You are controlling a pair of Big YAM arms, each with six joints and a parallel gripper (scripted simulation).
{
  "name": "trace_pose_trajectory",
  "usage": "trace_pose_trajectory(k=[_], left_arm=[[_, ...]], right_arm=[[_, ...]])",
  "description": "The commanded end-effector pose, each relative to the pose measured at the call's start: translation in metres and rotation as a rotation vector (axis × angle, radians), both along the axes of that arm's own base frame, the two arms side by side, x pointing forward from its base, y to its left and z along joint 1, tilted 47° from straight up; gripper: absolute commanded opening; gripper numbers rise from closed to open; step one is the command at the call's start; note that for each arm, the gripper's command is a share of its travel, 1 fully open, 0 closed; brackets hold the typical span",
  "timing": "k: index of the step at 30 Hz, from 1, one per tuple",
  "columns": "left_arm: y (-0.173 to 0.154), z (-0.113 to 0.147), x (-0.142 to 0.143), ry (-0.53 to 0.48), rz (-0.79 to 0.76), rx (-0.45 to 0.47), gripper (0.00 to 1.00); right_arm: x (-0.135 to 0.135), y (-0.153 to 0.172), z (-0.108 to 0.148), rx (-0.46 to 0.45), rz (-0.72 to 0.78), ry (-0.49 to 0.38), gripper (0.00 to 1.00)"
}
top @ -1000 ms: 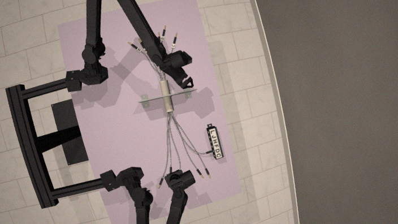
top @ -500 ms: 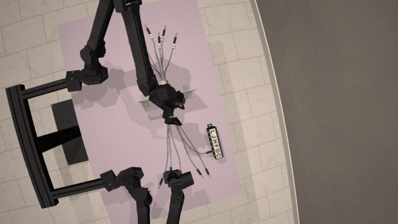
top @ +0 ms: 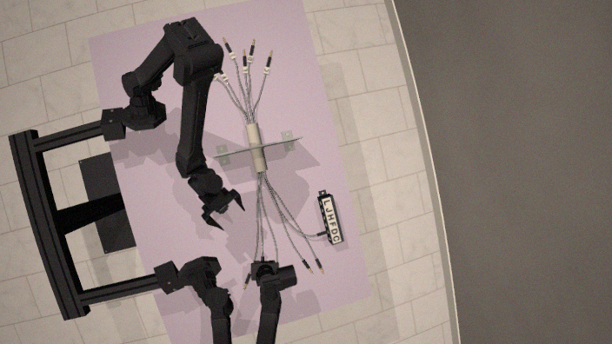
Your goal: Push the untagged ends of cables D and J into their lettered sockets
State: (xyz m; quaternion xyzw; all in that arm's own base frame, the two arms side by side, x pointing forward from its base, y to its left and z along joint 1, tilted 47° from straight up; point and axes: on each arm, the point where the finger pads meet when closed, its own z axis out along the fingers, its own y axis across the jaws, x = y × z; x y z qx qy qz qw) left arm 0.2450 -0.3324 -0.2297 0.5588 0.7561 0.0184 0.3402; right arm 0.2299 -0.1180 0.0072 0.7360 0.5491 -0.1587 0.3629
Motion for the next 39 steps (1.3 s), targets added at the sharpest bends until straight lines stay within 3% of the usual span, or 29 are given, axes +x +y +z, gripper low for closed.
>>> trace_pose_trajectory(k=[1,7,9,33,34,39], left_arm=[[-0.021,0.000,-0.006,-0.075,-0.130,-0.016,1.00],[-0.010,-0.019,-0.039,-0.055,-0.214,0.008,1.00],[-0.017,-0.012,-0.029,-0.063,-0.190,-0.018,1.00],[-0.014,-0.014,-0.029,-0.058,-0.188,-0.005,1.00],[-0.014,-0.014,-0.029,-0.058,-0.188,-0.005,1.00],[-0.014,-0.014,-0.029,-0.058,-0.188,-0.005,1.00]], right_arm=[[0.001,0.001,-0.001,0.005,0.002,0.001,0.35],[0.002,0.001,0.000,0.002,0.002,-0.004,0.35],[0.002,0.001,0.000,0.002,0.002,-0.004,0.35],[0.002,-0.019,-0.021,0.004,-0.004,0.012,0.35],[0.003,-0.019,-0.021,0.004,-0.003,0.010,0.26],[0.006,-0.016,-0.019,0.002,0.010,0.003,0.22]])
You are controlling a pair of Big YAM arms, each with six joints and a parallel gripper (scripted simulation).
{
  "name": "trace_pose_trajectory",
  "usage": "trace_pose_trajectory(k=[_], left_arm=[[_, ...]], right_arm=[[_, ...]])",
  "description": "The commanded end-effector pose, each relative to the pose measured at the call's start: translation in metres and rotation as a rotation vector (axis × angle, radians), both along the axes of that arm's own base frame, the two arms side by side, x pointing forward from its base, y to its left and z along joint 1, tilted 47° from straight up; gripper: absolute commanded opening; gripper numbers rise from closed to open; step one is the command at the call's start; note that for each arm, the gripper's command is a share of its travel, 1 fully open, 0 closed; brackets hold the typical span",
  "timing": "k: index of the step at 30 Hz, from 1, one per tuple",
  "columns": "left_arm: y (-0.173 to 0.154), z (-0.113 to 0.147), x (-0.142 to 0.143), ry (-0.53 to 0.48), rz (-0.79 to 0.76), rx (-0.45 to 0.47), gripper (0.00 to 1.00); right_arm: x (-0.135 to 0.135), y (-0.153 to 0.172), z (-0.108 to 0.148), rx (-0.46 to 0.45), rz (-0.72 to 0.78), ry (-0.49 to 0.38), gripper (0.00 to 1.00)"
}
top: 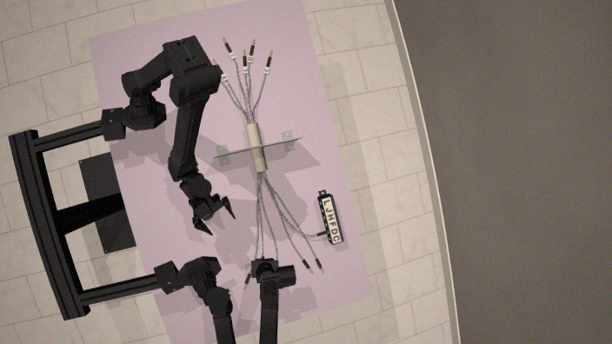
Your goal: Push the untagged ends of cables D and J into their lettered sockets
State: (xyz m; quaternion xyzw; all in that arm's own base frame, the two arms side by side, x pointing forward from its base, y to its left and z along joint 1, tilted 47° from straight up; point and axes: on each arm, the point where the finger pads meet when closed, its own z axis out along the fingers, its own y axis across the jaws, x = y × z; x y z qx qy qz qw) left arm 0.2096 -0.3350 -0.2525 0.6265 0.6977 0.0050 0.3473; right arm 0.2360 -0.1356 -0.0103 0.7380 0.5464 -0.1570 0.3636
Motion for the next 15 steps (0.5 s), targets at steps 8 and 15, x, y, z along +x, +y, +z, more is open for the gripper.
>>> trace_pose_trajectory(k=[8,15], left_arm=[[-0.0113,0.0083,0.0061,-0.023,-0.012,-0.027,1.00],[-0.0113,0.0083,0.0061,-0.023,-0.012,-0.027,1.00]], right_arm=[[-0.0004,0.0012,0.0004,0.001,0.006,0.002,0.11],[-0.0004,0.0012,0.0004,0.001,0.006,0.002,0.00]])
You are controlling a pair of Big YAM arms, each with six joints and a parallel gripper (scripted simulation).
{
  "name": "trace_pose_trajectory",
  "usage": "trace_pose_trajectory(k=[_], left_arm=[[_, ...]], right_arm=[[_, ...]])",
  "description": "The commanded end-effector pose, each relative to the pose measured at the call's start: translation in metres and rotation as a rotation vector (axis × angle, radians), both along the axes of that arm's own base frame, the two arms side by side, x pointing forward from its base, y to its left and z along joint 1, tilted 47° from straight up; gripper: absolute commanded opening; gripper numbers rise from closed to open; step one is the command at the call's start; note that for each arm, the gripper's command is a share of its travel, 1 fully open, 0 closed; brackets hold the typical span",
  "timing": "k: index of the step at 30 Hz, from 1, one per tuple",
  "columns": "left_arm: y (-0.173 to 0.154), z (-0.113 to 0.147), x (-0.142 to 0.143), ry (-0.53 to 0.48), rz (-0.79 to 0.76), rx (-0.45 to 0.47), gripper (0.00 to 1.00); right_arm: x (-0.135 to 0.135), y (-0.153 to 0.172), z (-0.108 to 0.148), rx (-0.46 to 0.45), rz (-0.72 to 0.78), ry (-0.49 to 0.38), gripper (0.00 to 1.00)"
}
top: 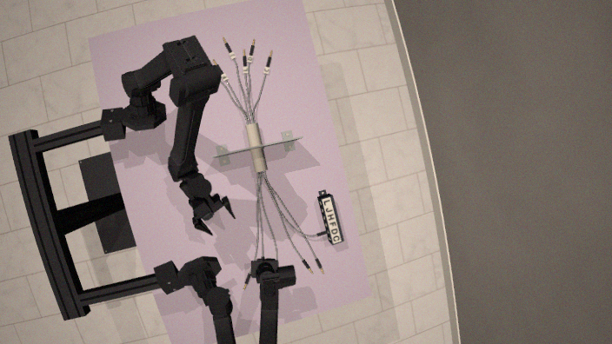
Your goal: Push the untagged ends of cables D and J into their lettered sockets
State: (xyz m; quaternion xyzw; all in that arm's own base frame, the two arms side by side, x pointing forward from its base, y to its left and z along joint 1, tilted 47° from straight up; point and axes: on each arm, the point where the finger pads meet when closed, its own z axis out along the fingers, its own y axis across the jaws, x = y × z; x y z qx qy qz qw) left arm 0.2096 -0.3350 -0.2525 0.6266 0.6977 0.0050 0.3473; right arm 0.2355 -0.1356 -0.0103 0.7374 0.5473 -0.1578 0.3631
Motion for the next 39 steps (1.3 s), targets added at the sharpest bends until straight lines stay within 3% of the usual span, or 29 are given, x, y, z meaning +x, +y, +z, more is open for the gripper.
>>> trace_pose_trajectory(k=[1,13,17,21,28,30,35,39], left_arm=[[-0.011,0.008,0.006,-0.023,-0.012,-0.027,1.00],[-0.011,0.008,0.006,-0.023,-0.012,-0.027,1.00],[-0.011,0.008,0.006,-0.023,-0.012,-0.027,1.00],[-0.011,0.008,0.006,-0.023,-0.012,-0.027,1.00],[0.000,0.043,0.046,-0.117,0.029,-0.045,1.00],[0.000,0.043,0.046,-0.117,0.029,-0.045,1.00],[0.026,0.086,0.098,-0.226,0.141,-0.071,1.00],[0.043,0.107,0.121,-0.275,0.202,-0.082,1.00]], right_arm=[[0.000,0.001,0.000,0.001,0.005,-0.001,0.05],[-0.005,0.046,0.044,0.004,0.011,-0.018,0.05],[-0.013,0.071,0.069,0.047,0.039,-0.037,0.05],[-0.015,0.075,0.074,0.052,0.057,-0.031,0.05],[0.017,0.081,0.062,0.051,0.059,-0.036,0.05],[0.017,0.081,0.062,0.051,0.059,-0.036,0.05],[0.066,0.094,0.038,0.045,0.085,-0.016,0.05],[0.101,0.104,0.020,0.041,0.096,-0.007,0.05]])
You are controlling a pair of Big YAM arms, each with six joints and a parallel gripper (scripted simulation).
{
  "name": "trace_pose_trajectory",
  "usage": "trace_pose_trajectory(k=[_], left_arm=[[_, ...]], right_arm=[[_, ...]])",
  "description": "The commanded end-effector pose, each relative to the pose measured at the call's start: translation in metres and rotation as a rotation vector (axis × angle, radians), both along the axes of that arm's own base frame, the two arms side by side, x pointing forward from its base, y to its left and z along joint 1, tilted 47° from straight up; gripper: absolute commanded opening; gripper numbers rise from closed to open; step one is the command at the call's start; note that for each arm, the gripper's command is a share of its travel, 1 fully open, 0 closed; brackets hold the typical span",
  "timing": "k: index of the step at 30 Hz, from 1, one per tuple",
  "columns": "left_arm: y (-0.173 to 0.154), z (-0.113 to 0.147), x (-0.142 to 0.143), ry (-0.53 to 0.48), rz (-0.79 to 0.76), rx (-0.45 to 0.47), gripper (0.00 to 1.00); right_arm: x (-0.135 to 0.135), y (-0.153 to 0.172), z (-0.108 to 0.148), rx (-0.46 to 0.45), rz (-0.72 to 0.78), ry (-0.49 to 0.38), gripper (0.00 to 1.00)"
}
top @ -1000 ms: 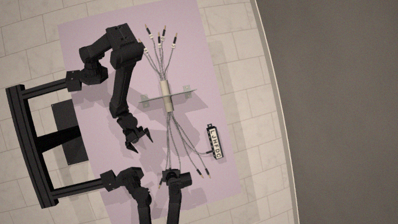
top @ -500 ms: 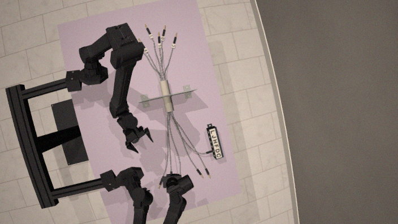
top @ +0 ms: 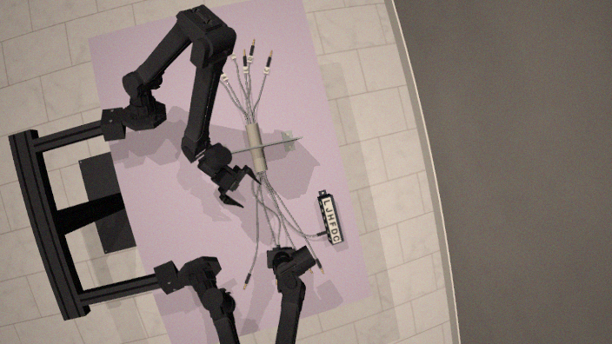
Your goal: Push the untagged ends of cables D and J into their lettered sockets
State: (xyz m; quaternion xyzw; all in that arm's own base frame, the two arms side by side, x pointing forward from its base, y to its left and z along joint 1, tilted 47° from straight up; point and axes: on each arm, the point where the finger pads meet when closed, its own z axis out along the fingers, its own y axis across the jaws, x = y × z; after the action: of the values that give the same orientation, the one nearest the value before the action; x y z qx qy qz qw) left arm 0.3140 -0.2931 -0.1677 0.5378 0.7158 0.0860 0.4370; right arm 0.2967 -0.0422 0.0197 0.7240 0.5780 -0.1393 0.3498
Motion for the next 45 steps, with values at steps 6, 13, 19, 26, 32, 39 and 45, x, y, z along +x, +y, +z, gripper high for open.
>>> trace_pose_trajectory(k=[6,13,19,26,32,39,45], left_arm=[[0.005,0.027,0.025,-0.077,0.032,-0.030,1.00],[0.006,0.028,0.025,-0.077,0.033,-0.030,1.00],[0.006,0.028,0.025,-0.077,0.033,-0.030,1.00],[0.006,0.025,0.024,-0.069,0.031,-0.023,1.00],[0.006,0.025,0.024,-0.069,0.031,-0.023,1.00],[0.006,0.025,0.024,-0.069,0.031,-0.023,1.00],[0.006,0.025,0.024,-0.069,0.031,-0.023,1.00]], right_arm=[[0.085,0.023,-0.036,-0.003,0.039,-0.005,0.05],[0.101,0.028,-0.044,-0.003,0.042,-0.005,0.05],[0.099,0.023,-0.040,-0.028,0.107,0.078,0.05],[0.101,0.028,-0.040,-0.084,0.303,0.252,0.05],[0.101,0.032,-0.041,-0.150,0.516,0.462,0.05],[0.101,0.033,-0.042,-0.215,0.714,0.666,0.05],[0.100,0.029,-0.043,-0.249,0.825,0.791,0.05]])
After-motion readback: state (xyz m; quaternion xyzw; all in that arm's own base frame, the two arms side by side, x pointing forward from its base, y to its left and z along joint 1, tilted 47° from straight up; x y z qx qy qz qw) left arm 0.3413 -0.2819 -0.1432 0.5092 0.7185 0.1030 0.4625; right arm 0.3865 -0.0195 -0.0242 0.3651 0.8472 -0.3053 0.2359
